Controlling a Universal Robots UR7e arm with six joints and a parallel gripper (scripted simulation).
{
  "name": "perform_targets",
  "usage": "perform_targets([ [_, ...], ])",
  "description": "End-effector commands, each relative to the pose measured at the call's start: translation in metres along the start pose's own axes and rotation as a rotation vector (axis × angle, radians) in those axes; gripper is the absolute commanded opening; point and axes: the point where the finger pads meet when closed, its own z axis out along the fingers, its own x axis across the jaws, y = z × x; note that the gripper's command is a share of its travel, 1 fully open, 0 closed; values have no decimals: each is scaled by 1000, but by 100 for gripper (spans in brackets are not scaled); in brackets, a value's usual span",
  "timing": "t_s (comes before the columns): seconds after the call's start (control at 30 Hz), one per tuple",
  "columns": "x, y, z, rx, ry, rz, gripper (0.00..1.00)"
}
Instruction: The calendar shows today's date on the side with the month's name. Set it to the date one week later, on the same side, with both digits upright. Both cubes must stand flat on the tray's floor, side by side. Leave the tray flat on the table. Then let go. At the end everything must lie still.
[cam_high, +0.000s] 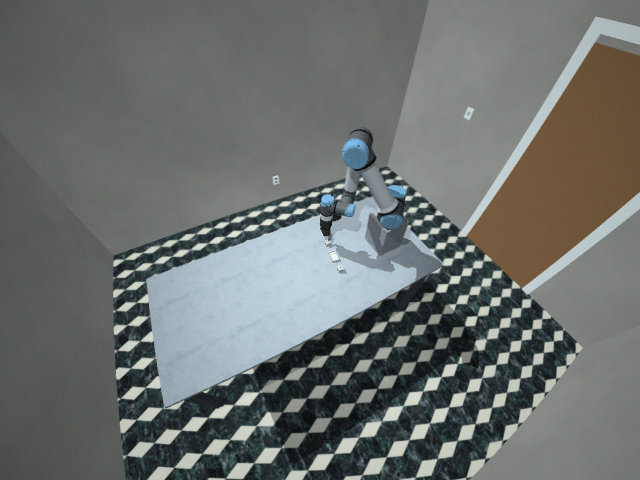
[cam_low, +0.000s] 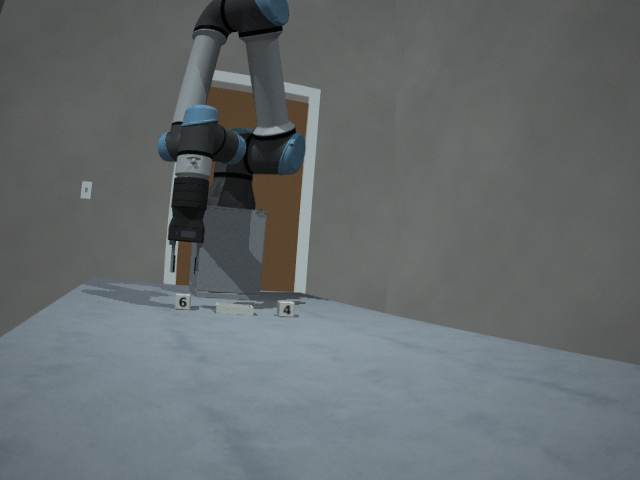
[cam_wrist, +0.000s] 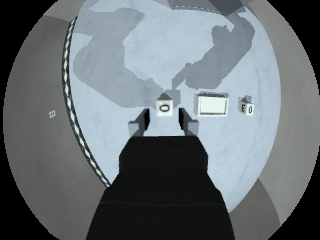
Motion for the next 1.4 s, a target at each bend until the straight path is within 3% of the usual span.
perform_targets([
  [0.0, 0, 0, -14, 0, 0, 0, 90],
  [0.47, 0, 0, -26, 0, 0, 0, 90],
  [0.5, 0, 0, -26, 0, 0, 0, 100],
  [1.2, 0, 0, -26, 0, 0, 0, 100],
  [1.37, 11, 3, -25, 0, 0, 0, 100],
])
